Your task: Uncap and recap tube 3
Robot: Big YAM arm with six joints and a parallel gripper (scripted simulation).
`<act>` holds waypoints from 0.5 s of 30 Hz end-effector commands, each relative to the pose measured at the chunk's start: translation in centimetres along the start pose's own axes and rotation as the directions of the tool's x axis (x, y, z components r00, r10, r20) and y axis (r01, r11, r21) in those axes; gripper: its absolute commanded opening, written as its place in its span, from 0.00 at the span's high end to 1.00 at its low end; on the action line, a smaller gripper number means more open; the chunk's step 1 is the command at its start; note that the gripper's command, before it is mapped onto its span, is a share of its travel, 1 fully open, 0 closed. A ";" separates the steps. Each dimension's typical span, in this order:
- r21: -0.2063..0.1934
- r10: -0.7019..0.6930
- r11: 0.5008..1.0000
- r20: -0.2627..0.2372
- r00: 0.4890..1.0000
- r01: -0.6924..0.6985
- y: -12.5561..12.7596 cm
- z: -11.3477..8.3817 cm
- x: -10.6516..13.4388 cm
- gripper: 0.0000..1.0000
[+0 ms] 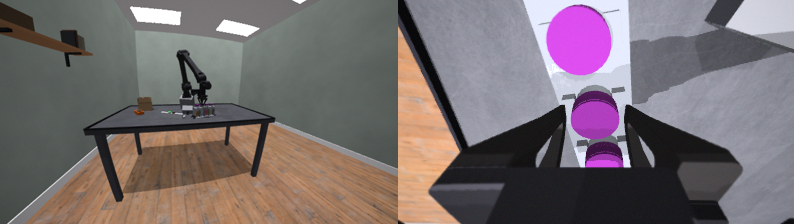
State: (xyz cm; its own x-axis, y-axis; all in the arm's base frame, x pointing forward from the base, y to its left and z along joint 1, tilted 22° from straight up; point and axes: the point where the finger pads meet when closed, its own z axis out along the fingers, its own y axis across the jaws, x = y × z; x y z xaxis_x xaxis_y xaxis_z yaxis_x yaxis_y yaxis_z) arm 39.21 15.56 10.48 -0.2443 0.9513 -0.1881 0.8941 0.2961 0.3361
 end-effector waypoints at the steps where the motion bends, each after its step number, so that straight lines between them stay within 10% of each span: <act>1: -0.024 0.026 0.999 -0.008 1.000 -0.026 1.1 -0.8 0.1 0.51; 7: -0.024 0.026 0.999 -0.008 1.000 -0.026 1.1 -0.8 0.1 0.51; 15: -0.010 -0.465 0.885 -0.006 0.885 0.465 0.1 -0.8 0.5 0.51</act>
State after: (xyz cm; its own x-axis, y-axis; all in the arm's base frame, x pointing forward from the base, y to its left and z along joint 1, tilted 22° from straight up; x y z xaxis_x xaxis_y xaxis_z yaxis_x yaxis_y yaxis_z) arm 39.24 15.53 10.58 -0.4573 0.8483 -0.2670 0.8051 0.5224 0.2809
